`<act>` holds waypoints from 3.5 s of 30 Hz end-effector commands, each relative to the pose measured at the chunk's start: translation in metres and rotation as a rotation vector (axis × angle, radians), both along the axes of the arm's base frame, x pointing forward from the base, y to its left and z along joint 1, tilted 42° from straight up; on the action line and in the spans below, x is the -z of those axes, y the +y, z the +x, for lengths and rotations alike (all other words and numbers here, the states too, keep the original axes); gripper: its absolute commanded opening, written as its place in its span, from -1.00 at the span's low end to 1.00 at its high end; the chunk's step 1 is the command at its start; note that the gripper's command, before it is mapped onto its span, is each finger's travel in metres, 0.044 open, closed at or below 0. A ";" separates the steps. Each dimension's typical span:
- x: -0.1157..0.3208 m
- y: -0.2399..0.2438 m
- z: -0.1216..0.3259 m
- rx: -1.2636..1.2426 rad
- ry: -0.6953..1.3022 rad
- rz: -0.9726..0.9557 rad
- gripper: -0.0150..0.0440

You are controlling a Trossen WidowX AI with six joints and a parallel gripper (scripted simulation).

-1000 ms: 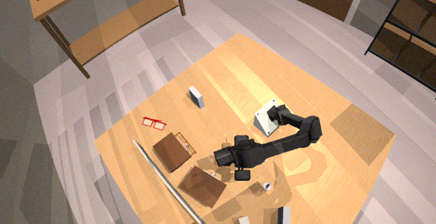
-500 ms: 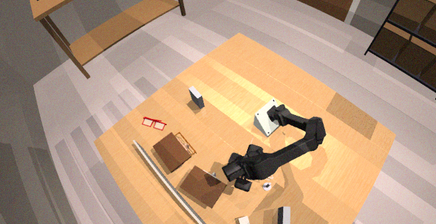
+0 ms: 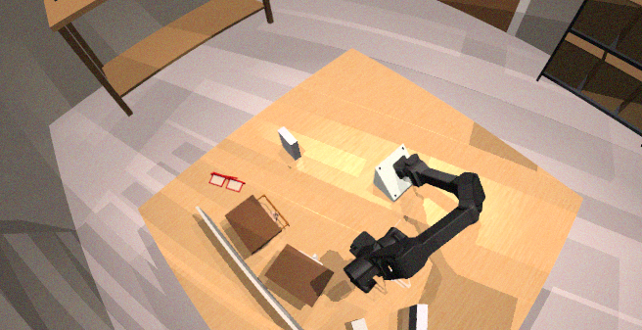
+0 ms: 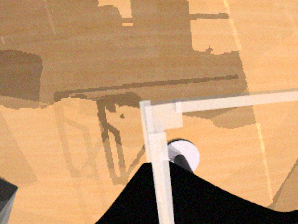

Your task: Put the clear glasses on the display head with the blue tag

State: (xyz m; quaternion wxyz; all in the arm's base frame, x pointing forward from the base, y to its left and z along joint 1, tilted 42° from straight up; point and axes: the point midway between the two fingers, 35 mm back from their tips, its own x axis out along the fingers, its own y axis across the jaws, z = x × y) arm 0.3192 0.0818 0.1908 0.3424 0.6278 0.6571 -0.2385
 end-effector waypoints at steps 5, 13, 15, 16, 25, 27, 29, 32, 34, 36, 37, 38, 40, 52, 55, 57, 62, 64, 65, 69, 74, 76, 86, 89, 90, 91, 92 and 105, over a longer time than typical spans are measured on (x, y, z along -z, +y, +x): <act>-0.007 0.004 0.000 0.037 0.024 0.007 -0.49; 0.010 0.020 0.003 0.037 0.024 0.006 -0.49; 0.017 0.025 0.003 0.037 0.023 0.007 -0.49; 0.020 0.028 0.003 0.037 0.023 0.007 -0.49; 0.037 0.044 0.002 0.037 0.023 0.010 -0.49; 0.037 0.044 0.002 0.037 0.023 0.010 -0.49; 0.037 0.044 0.003 0.037 0.023 0.010 -0.49; 0.038 0.043 0.005 0.037 0.023 0.010 -0.49; 0.039 0.042 0.007 0.037 0.023 0.010 -0.49; 0.040 0.041 0.009 0.037 0.023 0.010 -0.49; 0.040 0.041 0.010 0.037 0.023 0.010 -0.49; 0.040 0.041 0.010 0.037 0.023 0.010 -0.49; 0.040 0.040 0.010 0.037 0.023 0.010 -0.49; 0.042 0.038 0.016 0.037 0.022 0.009 -0.49; 0.043 0.037 0.017 0.037 0.022 0.009 -0.49; 0.043 0.036 0.018 0.037 0.022 0.009 -0.49; 0.045 0.035 0.021 0.037 0.022 0.009 -0.49; 0.045 0.034 0.022 0.037 0.022 0.009 -0.49; 0.046 0.034 0.023 0.037 0.022 0.009 -0.49; 0.047 0.032 0.025 0.037 0.022 0.009 -0.49; 0.048 0.030 0.027 0.037 0.022 0.009 -0.49; 0.049 0.030 0.028 0.037 0.022 0.009 -0.49; 0.053 0.025 0.033 0.037 0.022 0.008 -0.49; 0.054 0.023 0.034 0.037 0.021 0.008 -0.49; 0.055 0.023 0.035 0.037 0.021 0.008 -0.49; 0.055 0.022 0.035 0.037 0.021 0.008 -0.49; 0.056 0.022 0.036 0.037 0.021 0.008 -0.49; 0.063 0.014 0.041 0.037 0.021 0.007 -0.49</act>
